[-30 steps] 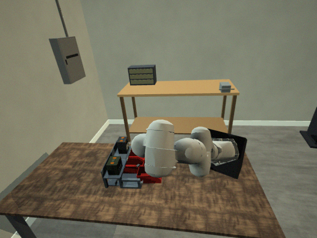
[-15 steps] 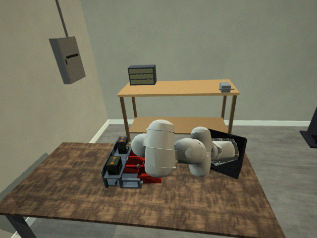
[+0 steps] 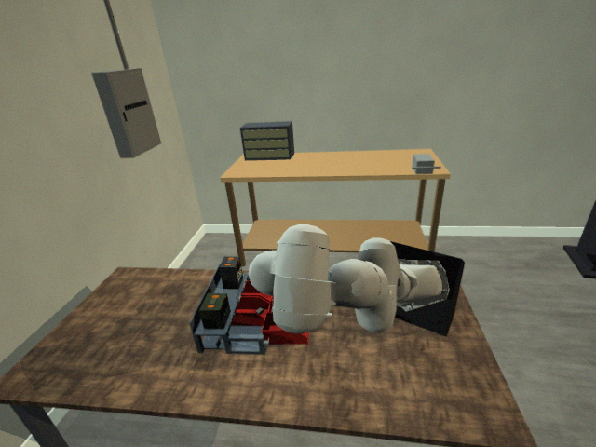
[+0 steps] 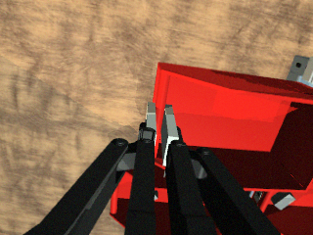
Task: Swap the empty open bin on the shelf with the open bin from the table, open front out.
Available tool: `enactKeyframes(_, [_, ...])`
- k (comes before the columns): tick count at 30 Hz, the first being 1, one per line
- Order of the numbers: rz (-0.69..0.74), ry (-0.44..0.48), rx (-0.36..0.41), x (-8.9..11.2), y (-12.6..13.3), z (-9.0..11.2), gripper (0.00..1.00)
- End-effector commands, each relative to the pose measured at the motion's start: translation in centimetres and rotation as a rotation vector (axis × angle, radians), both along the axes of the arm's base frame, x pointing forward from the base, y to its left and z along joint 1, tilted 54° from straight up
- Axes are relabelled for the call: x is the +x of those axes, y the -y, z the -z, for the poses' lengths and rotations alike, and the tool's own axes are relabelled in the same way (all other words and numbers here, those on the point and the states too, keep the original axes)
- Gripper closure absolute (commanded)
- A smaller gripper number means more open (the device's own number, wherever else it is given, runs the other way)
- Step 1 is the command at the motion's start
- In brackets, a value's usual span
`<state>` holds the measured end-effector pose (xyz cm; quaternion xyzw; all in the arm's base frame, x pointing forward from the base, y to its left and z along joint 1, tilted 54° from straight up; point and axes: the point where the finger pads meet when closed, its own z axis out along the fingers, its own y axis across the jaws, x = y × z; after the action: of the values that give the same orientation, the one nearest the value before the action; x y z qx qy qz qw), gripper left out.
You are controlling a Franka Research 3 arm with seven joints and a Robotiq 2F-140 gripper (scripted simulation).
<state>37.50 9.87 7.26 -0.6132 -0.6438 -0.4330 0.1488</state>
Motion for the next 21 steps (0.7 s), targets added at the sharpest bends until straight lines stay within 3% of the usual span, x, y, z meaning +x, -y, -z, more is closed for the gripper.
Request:
enactKeyframes(1, [0.000,0.017,-0.008,0.0,0.3,0.0,1.00])
enactKeyframes(21, [0.000,0.017,-0.008,-1.3,0.1,0.6,1.00])
